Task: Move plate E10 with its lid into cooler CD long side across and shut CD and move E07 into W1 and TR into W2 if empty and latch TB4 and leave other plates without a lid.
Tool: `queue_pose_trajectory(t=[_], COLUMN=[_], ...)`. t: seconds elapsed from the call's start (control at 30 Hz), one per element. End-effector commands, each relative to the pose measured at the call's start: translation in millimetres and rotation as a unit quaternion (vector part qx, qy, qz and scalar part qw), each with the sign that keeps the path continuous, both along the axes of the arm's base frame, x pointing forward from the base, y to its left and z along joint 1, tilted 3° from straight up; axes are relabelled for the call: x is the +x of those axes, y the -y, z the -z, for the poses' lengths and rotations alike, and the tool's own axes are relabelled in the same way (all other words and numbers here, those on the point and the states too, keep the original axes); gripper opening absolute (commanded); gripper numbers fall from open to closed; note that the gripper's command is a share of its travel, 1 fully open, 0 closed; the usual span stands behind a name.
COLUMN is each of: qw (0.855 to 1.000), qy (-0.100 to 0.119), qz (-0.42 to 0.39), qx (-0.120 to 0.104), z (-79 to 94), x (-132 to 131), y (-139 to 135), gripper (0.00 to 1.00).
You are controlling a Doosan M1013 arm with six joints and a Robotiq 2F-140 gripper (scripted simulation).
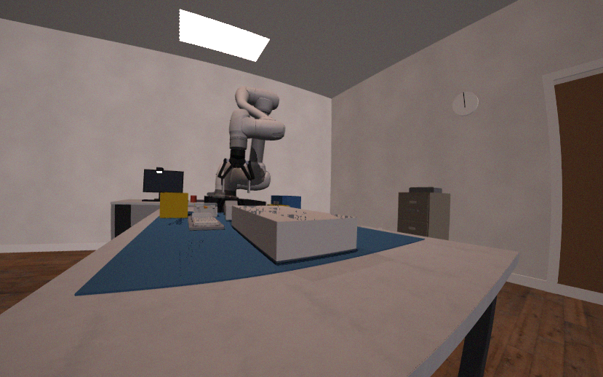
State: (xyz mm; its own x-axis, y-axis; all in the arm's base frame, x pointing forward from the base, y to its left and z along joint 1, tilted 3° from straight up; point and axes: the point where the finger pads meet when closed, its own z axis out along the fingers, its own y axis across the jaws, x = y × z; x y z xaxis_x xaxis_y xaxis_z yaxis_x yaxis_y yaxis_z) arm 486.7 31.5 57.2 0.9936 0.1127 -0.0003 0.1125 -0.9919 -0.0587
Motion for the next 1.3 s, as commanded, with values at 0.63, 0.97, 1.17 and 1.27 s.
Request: queue_pose_trajectory(t=[0.63, 0.97, 1.17, 1.27], qw=[1.000, 1.000, 1.000, 1.000], qy=[0.000, 0.000, 0.000, 0.000], qz=[0.000, 0.000, 0.000, 0.000], qx=[0.000, 0.000, 0.000, 0.000], z=[7.1, 13.7, 21.7, 25.7], x=[39, 39, 39, 39], y=[-41, -41, -42, -42], gripper=[0.87, 0.87, 0.87, 0.87])
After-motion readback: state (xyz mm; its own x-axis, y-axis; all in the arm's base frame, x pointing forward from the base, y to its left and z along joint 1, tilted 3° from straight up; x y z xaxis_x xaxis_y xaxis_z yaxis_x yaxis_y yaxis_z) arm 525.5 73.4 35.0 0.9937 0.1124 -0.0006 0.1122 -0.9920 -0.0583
